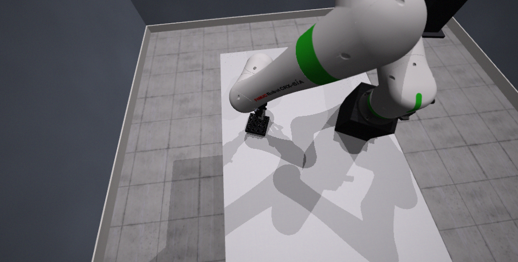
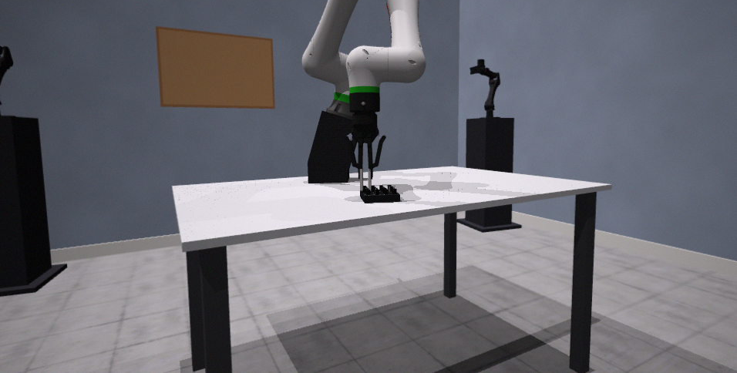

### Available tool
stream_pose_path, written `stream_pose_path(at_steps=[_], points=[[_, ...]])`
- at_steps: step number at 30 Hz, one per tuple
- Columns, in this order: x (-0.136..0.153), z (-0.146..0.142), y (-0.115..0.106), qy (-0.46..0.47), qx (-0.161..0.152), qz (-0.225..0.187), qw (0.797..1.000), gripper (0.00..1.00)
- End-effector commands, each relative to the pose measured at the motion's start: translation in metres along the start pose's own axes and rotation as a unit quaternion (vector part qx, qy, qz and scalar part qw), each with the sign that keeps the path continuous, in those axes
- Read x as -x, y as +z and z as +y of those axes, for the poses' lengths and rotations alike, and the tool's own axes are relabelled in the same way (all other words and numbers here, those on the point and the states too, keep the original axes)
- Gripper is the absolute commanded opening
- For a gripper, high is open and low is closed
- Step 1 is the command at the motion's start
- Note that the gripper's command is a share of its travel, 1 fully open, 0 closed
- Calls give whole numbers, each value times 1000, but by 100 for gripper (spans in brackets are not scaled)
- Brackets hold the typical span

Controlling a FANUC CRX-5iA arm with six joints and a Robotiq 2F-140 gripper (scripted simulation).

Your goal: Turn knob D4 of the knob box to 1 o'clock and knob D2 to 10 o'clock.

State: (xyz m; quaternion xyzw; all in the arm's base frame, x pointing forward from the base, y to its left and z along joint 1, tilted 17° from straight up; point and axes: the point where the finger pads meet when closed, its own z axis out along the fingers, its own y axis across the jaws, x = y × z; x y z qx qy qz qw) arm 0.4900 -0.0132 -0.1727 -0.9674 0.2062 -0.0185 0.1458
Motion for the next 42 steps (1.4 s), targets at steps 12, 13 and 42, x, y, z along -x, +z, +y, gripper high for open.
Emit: stream_pose_path(at_steps=[12,13,42], points=[[0,0,0,0,0,0,1000,12],[0,0,0,0,0,0,1000,12],[0,0,0,0,0,0,1000,5]])
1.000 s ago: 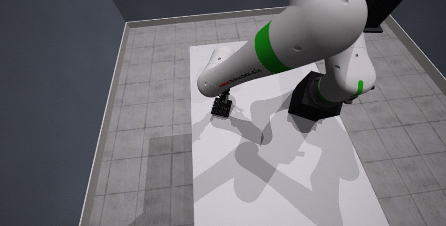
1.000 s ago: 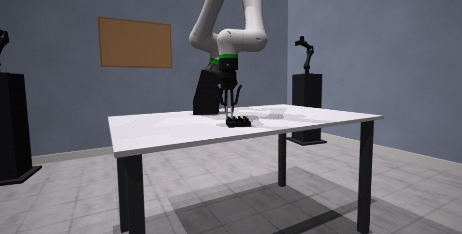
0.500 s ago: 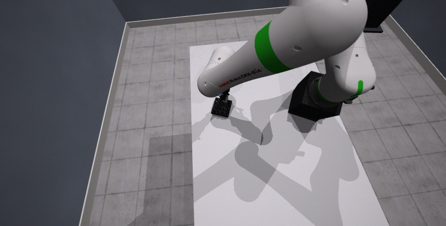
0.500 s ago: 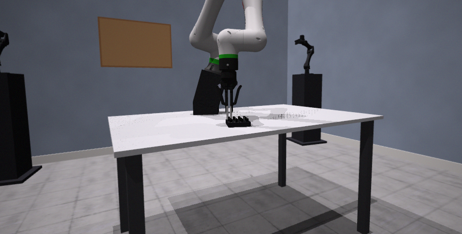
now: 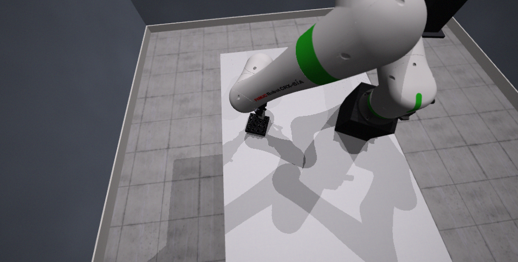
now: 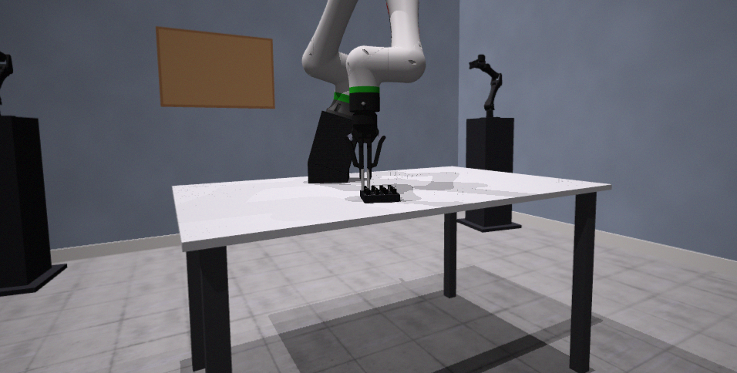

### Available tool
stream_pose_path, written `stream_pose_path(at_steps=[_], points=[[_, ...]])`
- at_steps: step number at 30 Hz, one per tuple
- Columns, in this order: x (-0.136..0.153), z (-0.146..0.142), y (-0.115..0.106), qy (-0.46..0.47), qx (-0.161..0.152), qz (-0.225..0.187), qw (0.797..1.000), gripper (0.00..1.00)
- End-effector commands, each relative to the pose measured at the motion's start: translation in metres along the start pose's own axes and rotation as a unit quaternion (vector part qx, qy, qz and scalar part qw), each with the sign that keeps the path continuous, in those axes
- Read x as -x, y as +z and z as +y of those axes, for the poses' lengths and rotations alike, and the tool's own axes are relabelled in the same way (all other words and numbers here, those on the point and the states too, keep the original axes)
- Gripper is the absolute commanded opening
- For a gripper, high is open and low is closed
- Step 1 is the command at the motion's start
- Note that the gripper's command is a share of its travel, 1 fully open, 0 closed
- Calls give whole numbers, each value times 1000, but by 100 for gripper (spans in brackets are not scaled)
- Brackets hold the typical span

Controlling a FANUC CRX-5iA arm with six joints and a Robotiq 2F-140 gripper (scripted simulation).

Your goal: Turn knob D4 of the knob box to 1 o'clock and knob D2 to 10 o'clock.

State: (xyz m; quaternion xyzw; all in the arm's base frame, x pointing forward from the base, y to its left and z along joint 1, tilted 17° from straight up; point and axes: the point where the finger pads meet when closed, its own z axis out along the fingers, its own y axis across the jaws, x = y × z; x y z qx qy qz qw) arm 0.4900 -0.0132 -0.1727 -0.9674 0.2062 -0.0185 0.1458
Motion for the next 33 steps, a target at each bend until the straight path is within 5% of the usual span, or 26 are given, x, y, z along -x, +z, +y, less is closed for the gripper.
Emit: stream_pose_path(at_steps=[1,21,33], points=[[0,0,0,0,0,0,1000,5],[0,0,0,-53,0,0,999,5],[0,0,0,-193,0,0,981,5]])
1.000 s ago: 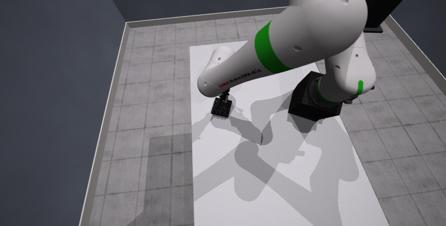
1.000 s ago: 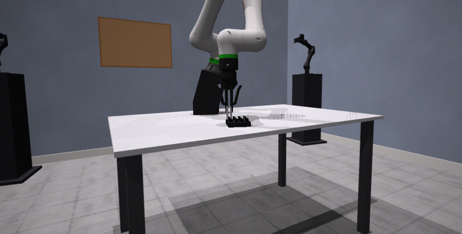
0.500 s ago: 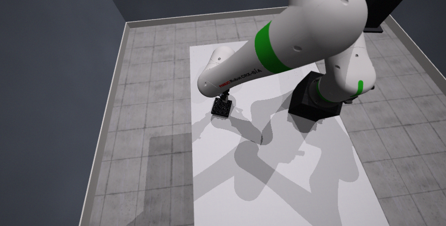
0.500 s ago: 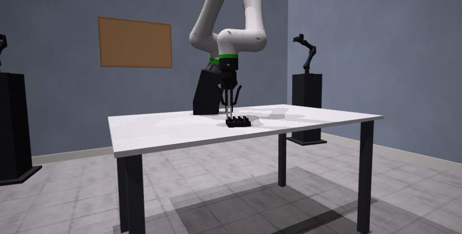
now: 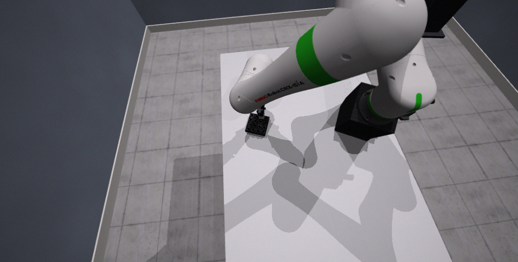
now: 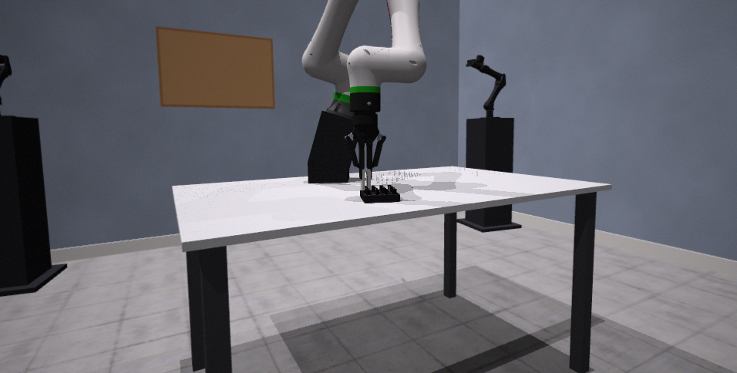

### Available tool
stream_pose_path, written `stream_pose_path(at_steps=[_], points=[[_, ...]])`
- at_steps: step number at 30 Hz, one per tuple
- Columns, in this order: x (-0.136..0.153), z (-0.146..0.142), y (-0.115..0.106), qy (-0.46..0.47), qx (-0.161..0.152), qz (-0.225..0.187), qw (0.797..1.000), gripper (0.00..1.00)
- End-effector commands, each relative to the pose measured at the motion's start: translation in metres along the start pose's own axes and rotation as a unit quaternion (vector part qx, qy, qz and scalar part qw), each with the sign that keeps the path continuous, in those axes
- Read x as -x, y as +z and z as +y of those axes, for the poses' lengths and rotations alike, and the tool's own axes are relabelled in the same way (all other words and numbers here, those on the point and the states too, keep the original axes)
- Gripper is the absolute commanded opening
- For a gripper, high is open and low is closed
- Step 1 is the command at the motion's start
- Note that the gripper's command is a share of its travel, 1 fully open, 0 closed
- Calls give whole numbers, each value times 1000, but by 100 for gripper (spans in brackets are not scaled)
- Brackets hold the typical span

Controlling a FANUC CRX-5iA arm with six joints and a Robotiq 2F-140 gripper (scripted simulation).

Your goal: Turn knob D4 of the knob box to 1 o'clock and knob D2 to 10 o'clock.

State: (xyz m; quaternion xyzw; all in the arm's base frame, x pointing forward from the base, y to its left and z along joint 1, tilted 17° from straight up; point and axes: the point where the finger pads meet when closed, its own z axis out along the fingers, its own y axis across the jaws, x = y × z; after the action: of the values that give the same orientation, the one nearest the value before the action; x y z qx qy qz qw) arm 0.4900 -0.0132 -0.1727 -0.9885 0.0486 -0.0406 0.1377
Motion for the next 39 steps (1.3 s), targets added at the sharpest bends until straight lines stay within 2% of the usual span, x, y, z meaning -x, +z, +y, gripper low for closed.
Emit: stream_pose_path(at_steps=[1,19,20,39], points=[[0,0,0,-41,-3,1,999,5],[0,0,0,-58,-3,1,998,5],[0,0,0,-58,-3,1,998,12],[0,0,0,-58,-3,1,998,12]])
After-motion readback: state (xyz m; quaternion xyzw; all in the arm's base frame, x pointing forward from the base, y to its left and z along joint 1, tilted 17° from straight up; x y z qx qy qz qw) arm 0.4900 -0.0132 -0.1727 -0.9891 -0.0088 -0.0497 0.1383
